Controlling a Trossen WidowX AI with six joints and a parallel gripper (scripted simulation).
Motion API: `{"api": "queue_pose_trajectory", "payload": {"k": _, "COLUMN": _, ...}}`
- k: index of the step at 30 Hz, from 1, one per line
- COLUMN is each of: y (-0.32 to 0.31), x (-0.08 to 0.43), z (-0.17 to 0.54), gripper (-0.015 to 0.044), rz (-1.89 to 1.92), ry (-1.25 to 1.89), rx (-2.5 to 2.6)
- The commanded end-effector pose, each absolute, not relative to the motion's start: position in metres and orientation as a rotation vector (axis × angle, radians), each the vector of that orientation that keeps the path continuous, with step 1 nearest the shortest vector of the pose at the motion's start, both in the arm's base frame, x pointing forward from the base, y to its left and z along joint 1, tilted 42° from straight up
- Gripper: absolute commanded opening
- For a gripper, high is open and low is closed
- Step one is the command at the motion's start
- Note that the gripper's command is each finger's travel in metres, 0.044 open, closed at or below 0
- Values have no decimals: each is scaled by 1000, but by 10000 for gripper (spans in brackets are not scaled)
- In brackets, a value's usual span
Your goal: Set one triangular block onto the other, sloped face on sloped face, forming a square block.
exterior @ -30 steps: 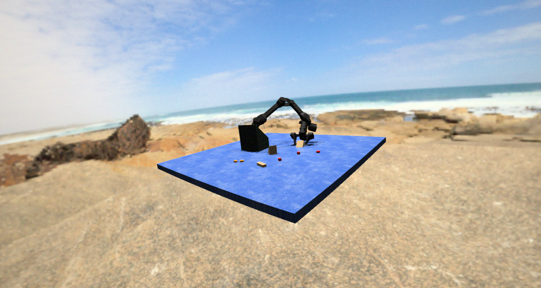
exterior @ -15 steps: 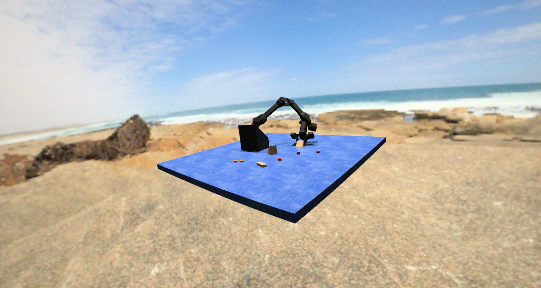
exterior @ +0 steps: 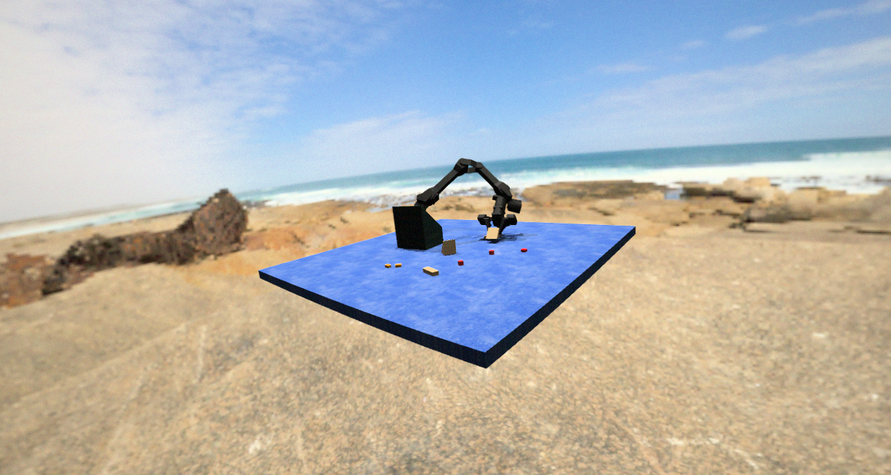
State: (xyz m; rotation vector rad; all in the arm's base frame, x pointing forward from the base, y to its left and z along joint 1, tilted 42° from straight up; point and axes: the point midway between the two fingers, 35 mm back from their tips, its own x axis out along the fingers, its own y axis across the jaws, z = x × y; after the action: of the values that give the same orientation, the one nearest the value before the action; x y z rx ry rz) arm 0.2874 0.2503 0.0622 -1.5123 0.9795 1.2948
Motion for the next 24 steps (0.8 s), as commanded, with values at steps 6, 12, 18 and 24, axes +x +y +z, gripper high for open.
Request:
{"api": "queue_pose_trajectory", "payload": {"k": 6, "y": 221, "x": 295, "z": 100, "gripper": 0, "rz": 1282, "ry": 961, "rx": -1509}}
{"api": "queue_pose_trajectory", "payload": {"k": 12, "y": 201, "x": 295, "z": 120, "gripper": 0, "rz": 1281, "ry": 962, "rx": -1510}}
{"api": "queue_pose_trajectory", "payload": {"k": 18, "y": 199, "x": 295, "z": 122, "gripper": 0, "rz": 1281, "ry": 962, "rx": -1510}}
{"api": "queue_pose_trajectory", "payload": {"k": 24, "y": 199, "x": 295, "z": 122, "gripper": 0, "rz": 1281, "ry": 962, "rx": -1510}}
